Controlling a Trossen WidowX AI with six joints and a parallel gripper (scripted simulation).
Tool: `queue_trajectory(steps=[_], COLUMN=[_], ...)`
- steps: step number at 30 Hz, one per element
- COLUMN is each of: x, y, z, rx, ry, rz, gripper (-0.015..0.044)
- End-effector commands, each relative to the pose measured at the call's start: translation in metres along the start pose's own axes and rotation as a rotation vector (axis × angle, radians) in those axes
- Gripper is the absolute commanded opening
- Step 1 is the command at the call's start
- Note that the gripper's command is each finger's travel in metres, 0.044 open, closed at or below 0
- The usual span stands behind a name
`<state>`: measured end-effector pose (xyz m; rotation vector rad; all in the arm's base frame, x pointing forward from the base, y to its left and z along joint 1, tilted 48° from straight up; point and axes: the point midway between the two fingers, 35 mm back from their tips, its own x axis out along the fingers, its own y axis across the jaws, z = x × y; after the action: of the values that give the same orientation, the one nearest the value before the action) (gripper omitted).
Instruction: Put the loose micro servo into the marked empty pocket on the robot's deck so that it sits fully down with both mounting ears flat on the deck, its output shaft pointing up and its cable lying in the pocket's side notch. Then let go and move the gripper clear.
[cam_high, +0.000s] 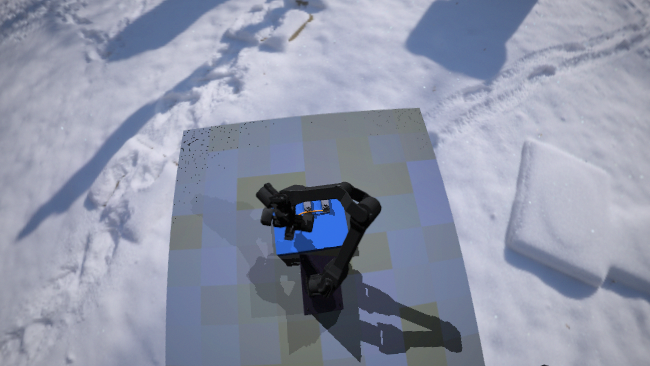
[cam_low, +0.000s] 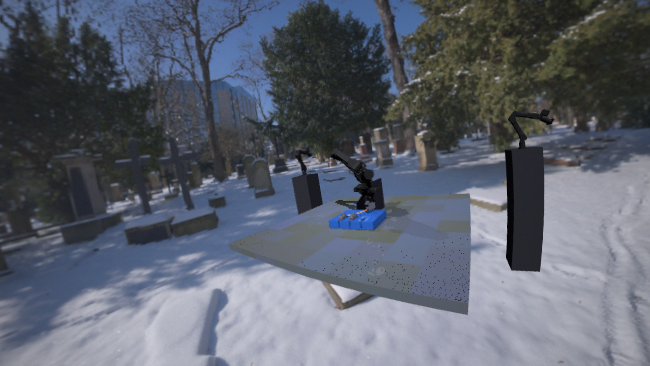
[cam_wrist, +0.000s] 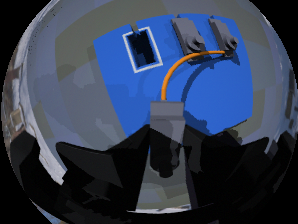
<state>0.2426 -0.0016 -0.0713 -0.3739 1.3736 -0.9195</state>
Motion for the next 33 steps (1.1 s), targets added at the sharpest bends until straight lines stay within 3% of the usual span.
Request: queue_trajectory(steps=[1,6,15,33], x=[-0.001,-0.001,-0.001,-0.001], y=[0.002,0.002,0.003,0.023], z=[0.001,0.001,0.005,0.07], rx=[-0.153,-0.299,-0.305,-0.302], ry=[0.001,0.0,0.0,-0.002], rz=[0.006,0.006,0.006,0.006], gripper=[0.0,0.0,0.0,0.0])
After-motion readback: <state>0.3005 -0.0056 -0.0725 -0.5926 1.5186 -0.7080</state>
